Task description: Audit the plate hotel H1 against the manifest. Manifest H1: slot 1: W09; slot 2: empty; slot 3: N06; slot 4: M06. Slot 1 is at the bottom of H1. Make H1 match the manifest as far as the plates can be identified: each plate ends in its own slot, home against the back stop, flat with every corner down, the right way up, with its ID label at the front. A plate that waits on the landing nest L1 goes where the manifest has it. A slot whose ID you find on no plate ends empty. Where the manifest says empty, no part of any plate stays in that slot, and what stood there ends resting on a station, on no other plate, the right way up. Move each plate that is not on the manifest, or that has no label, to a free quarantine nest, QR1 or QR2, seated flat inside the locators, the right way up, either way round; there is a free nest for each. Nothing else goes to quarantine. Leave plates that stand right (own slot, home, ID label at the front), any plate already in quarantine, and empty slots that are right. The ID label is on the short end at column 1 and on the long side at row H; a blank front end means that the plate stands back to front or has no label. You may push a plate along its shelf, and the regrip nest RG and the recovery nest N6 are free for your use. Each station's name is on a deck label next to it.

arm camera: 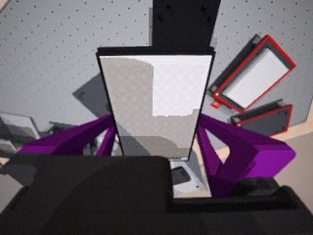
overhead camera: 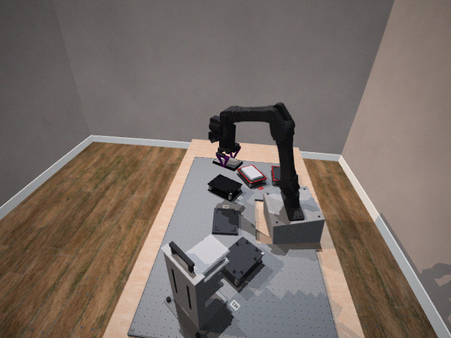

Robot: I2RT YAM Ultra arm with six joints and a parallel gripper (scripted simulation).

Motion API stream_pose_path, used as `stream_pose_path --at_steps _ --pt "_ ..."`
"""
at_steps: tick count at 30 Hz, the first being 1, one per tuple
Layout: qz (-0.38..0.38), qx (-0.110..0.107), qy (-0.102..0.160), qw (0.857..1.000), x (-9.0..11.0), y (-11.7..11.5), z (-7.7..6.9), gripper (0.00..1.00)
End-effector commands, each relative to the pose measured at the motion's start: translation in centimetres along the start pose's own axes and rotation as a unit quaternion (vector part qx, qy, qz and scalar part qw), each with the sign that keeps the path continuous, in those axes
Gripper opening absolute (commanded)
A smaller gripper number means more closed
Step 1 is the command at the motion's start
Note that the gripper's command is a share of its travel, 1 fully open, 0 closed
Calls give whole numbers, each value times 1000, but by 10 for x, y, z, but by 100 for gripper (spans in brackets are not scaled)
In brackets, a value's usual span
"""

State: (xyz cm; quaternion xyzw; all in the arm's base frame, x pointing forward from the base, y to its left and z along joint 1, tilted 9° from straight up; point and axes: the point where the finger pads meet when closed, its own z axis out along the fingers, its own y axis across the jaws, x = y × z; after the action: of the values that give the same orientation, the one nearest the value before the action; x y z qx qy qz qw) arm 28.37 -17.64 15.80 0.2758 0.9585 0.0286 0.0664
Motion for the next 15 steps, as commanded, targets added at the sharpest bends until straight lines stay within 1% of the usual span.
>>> stream_pose_path --at_steps 1,2,8,15 --pt "18 -1 -15 1000 -2 -5 -8 86" --pt "18 -1 -15 1000 -2 -5 -8 86" --pt "68 -1 -15 998 2 -25 -8 86" --pt "126 -1 -14 992 5 -48 -8 86"
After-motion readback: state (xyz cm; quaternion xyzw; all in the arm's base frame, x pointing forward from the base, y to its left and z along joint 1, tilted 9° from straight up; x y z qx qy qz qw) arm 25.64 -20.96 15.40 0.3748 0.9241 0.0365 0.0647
